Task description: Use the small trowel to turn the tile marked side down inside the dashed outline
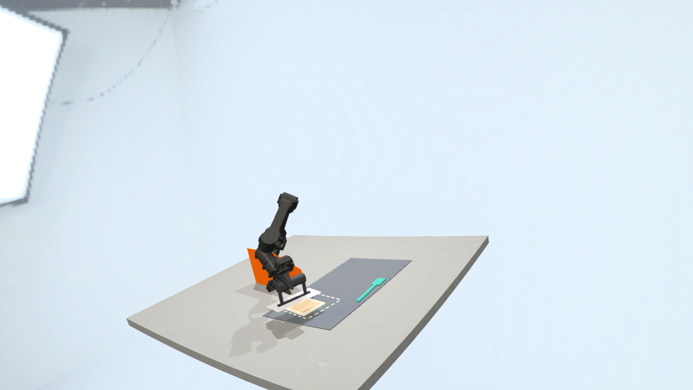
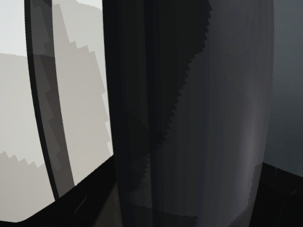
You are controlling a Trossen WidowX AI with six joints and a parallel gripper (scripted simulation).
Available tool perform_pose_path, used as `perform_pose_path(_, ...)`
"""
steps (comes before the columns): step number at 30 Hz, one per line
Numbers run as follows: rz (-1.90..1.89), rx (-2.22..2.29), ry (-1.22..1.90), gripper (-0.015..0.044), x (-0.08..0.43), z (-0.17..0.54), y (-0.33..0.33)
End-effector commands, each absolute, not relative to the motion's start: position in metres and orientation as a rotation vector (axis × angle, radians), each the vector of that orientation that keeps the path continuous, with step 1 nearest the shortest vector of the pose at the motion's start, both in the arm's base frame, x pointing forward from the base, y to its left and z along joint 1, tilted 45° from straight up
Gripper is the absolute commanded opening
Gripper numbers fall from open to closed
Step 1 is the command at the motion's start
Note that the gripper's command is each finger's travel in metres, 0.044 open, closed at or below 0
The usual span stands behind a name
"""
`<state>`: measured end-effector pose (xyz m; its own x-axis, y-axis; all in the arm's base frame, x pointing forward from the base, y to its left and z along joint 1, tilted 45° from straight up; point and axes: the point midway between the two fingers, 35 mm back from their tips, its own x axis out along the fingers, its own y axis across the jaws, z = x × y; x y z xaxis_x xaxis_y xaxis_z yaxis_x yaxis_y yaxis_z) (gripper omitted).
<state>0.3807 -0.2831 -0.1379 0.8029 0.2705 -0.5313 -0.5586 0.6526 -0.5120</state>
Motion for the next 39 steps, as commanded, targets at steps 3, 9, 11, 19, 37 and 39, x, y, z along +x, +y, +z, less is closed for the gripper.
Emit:
perform_pose_path(3,0.471,-0.729,0.416,0.0000,0.368,-0.160,-0.302)
perform_pose_path(9,0.462,-0.728,0.406,0.0000,0.353,-0.187,-0.312)
perform_pose_path(11,0.459,-0.727,0.402,0.0000,0.348,-0.196,-0.315)
perform_pose_path(19,0.443,-0.726,0.385,0.0000,0.326,-0.231,-0.323)
perform_pose_path(37,0.441,-0.727,0.386,0.0000,0.325,-0.240,-0.319)
perform_pose_path(39,0.441,-0.728,0.388,0.0000,0.326,-0.242,-0.317)
